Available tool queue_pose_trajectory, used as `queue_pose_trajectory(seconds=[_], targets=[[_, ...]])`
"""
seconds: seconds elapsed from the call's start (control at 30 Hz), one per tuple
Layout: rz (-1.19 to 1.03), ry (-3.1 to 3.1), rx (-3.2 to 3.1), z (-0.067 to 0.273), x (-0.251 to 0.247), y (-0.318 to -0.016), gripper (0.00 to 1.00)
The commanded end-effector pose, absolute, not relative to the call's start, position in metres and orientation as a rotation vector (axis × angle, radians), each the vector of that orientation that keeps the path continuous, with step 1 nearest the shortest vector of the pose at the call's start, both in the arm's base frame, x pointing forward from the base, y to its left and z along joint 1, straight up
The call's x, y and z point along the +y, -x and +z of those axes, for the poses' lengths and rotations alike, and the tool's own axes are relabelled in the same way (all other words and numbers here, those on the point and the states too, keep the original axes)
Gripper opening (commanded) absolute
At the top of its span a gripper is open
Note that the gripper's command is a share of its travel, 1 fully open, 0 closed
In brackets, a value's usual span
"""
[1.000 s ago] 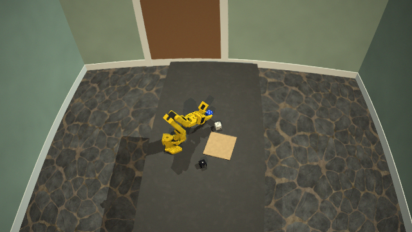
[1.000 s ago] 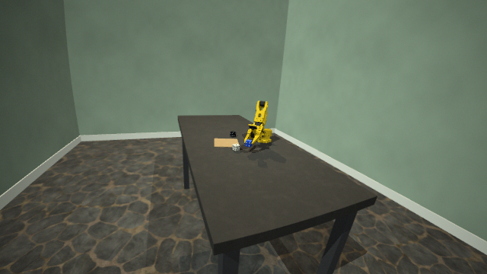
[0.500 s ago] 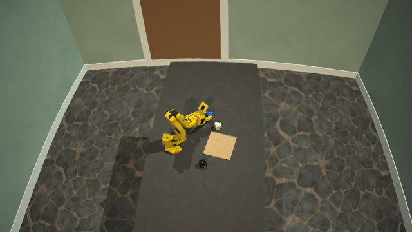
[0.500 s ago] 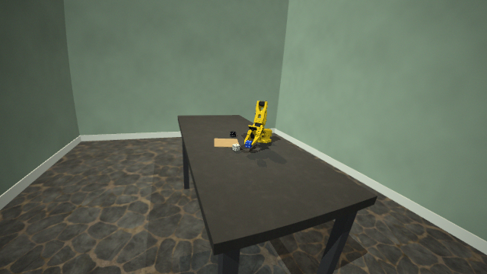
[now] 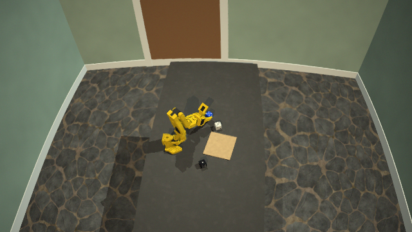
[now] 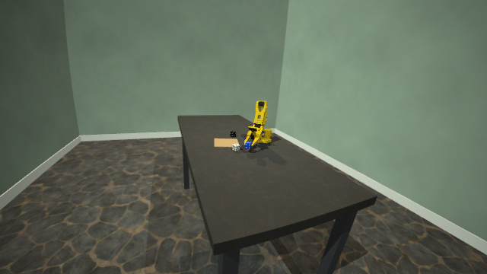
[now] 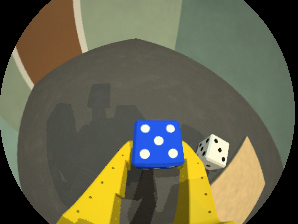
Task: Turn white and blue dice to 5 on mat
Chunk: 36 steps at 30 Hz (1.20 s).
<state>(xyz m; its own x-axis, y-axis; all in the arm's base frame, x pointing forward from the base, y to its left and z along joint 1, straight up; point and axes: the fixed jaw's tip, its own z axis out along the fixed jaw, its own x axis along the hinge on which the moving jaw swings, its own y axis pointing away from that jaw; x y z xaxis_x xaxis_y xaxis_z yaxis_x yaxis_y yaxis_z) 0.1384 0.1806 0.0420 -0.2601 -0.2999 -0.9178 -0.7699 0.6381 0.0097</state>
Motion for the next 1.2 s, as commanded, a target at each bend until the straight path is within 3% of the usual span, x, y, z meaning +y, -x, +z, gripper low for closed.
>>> queue_pose_trajectory(seconds=[0.0, 1.17], targets=[[0.582, 0.833, 1.795, 0.047, 0.183, -0.143, 0.0], [0.582, 0.833, 1.795, 0.035, 0.183, -0.143, 0.0]])
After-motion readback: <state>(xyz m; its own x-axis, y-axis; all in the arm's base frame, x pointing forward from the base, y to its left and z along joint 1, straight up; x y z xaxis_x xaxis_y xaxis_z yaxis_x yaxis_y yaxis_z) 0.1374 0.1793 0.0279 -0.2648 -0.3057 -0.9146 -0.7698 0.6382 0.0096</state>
